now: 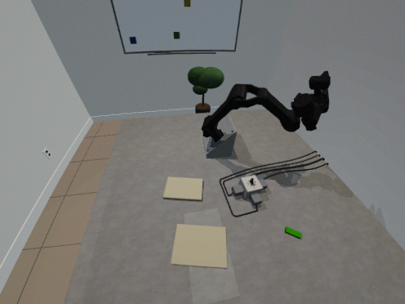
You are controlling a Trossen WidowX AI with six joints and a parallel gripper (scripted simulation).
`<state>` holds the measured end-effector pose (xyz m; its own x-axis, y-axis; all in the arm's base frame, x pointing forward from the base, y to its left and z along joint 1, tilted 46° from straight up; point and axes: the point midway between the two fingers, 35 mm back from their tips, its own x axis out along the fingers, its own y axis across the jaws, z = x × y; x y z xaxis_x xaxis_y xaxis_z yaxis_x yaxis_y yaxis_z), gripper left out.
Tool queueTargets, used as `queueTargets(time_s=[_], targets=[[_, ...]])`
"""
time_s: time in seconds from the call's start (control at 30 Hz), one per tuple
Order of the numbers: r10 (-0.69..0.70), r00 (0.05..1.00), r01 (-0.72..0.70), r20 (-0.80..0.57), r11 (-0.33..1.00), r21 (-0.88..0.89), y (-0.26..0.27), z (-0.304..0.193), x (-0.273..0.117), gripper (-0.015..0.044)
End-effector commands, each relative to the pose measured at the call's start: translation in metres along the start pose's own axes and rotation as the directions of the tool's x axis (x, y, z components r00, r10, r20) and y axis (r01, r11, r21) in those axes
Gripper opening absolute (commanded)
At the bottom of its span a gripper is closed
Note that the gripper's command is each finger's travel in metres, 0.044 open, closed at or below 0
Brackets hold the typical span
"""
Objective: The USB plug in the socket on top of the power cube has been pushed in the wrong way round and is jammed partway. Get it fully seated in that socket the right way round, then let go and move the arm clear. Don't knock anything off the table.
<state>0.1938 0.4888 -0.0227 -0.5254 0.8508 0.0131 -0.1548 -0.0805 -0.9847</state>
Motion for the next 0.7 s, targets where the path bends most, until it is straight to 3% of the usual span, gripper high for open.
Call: queueTargets(time_s=[0.0,0.17,0.3,0.47,0.67], targets=[[0.002,1.0,-0.002,-0.01,1.0,0.012,0.0,-0.002,-0.001,0.0426],[0.126,0.941,-0.003,-0.315,0.931,0.364,0.013,-0.061,-0.033,0.044],[0.371,0.751,0.082,-0.546,0.768,0.635,0.043,-0.1,-0.09,0.044],[0.586,0.543,0.179,-0.602,0.619,0.764,0.068,-0.105,-0.143,0.044],[0.781,0.301,0.287,-0.547,0.472,0.833,0.089,-0.088,-0.201,0.044]])
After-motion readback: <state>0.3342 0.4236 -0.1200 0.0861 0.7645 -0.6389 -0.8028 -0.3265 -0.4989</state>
